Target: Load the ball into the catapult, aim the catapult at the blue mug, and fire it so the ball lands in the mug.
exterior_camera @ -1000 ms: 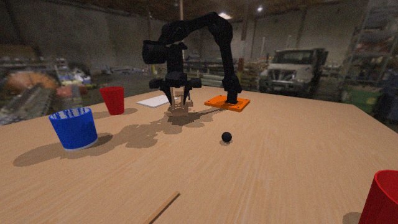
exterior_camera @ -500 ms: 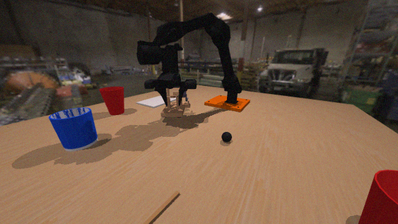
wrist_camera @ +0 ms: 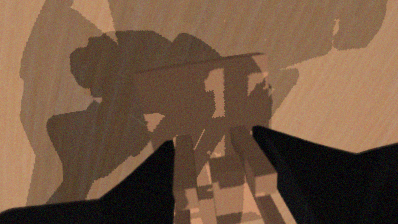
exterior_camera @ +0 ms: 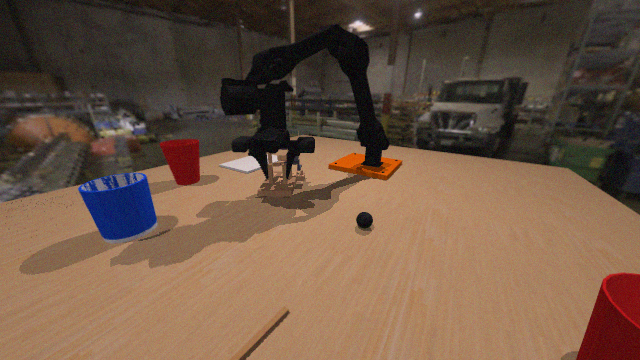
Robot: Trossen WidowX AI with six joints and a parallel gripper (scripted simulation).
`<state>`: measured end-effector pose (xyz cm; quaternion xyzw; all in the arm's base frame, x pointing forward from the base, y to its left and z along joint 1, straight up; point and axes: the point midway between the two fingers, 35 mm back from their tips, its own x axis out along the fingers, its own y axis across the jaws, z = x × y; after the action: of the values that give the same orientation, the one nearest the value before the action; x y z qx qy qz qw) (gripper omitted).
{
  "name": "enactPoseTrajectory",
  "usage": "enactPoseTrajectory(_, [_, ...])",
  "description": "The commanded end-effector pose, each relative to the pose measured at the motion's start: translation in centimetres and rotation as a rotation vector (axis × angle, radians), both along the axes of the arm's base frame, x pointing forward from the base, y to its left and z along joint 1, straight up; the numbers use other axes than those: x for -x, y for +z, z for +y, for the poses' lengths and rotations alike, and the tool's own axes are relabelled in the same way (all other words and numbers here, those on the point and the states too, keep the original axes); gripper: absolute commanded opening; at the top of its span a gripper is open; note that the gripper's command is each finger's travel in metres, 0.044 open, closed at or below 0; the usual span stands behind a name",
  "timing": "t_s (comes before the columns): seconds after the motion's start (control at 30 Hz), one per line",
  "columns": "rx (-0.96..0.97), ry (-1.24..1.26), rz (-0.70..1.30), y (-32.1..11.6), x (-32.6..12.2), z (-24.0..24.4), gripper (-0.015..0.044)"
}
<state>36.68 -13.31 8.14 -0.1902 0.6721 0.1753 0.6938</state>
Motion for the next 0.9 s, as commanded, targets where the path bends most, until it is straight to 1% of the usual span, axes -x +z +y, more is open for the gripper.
enactPoseTrajectory(0.0, [0.001,-0.005,-0.002,-0.59,0.0,-0.03,0.0])
enactPoseTrajectory(0.2, [0.001,-0.005,-0.002,-1.57,0.0,-0.04,0.0])
enactPoseTrajectory(0.4, [-0.003,0.0,0.008,-1.42,0.04,0.0,0.0])
enactPoseTrajectory(0.87, [-0.003,0.0,0.008,-1.42,0.04,0.0,0.0368])
